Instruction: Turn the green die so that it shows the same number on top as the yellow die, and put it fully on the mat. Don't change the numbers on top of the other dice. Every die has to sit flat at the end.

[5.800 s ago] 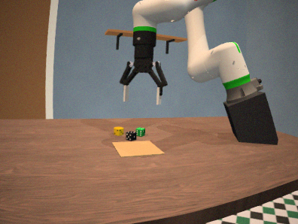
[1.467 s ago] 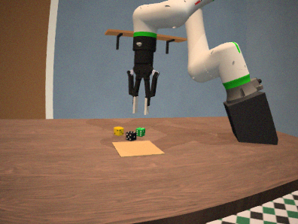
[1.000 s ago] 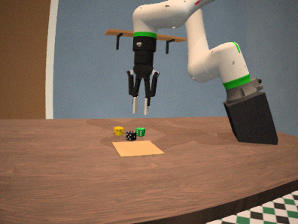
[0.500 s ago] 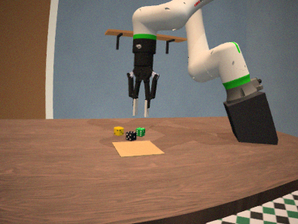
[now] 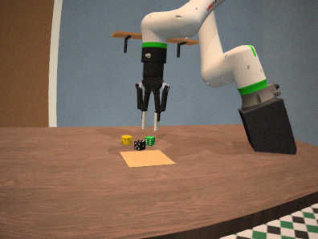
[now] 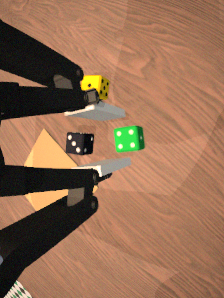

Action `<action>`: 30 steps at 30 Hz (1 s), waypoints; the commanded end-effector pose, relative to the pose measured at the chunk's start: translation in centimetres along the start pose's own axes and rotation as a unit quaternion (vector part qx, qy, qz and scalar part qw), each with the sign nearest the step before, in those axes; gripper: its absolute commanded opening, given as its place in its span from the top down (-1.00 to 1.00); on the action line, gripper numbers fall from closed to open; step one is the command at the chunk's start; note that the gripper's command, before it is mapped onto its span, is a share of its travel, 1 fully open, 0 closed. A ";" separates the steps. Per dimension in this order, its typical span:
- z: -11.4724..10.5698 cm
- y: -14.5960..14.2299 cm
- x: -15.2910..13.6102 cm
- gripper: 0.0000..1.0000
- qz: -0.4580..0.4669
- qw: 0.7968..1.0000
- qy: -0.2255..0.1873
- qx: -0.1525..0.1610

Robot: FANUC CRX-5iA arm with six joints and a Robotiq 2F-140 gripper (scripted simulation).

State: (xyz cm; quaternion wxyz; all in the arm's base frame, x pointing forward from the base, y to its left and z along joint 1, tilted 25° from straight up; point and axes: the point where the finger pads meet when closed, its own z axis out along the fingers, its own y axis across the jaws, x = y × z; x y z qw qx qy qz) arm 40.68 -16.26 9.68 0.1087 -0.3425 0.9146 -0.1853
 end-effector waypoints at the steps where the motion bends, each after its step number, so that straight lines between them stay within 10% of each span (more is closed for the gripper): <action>1: 0.1 0.0 0.0 0.44 0.000 1.000 0.000 0.000; 30: 2.1 0.1 0.0 0.44 0.000 1.000 0.000 0.000</action>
